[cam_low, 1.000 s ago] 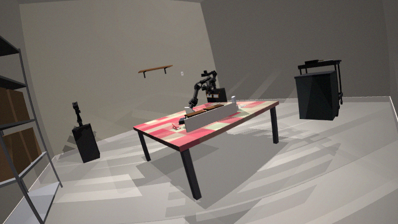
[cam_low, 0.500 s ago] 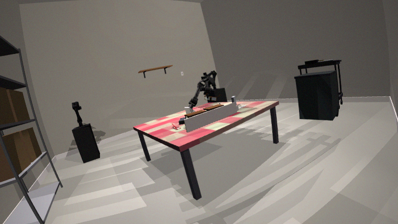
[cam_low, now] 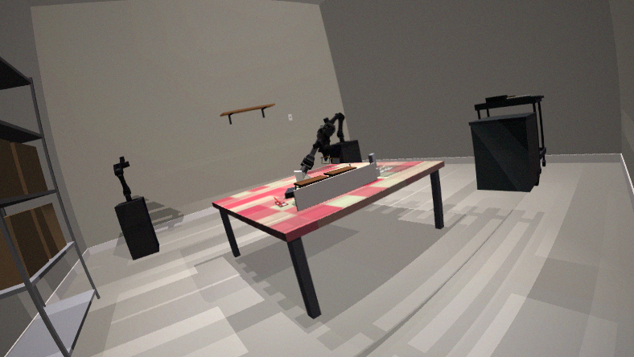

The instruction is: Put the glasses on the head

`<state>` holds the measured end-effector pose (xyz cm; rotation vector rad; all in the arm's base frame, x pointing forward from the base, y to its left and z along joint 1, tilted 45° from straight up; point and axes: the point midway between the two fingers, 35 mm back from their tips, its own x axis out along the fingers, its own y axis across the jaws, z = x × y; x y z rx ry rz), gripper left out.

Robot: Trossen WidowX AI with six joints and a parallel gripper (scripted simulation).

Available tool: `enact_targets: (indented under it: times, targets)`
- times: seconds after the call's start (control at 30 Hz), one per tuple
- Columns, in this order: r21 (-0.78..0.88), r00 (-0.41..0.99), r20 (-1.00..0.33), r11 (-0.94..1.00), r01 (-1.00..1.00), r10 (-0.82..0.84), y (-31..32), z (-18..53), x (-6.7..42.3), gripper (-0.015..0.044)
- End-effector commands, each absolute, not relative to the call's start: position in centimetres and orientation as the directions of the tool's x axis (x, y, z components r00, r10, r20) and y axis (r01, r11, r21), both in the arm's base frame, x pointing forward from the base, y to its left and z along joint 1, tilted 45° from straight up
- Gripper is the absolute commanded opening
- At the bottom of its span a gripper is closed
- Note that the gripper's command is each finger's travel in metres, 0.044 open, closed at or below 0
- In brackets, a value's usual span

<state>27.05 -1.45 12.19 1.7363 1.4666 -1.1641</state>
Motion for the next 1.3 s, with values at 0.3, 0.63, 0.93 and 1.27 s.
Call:
enact_targets:
  times: [0.3, 0.63, 0.93, 1.27]
  targets:
    - [-0.138, -0.048, -0.803, -0.107, 0.985, 0.595, -4.2, 7.5, 27.4, 0.0]
    - [-0.121, -0.056, -0.72, -0.046, 0.992, 0.691, -5.9, 4.1, 27.0, 0.0]
    - [-0.08, 0.003, -0.715, -0.086, 0.993, 0.7, -5.6, 3.8, 26.9, 0.0]
    - [-0.066, 0.02, -0.722, -0.098, 0.993, 0.692, -4.8, 2.8, 26.8, 0.0]
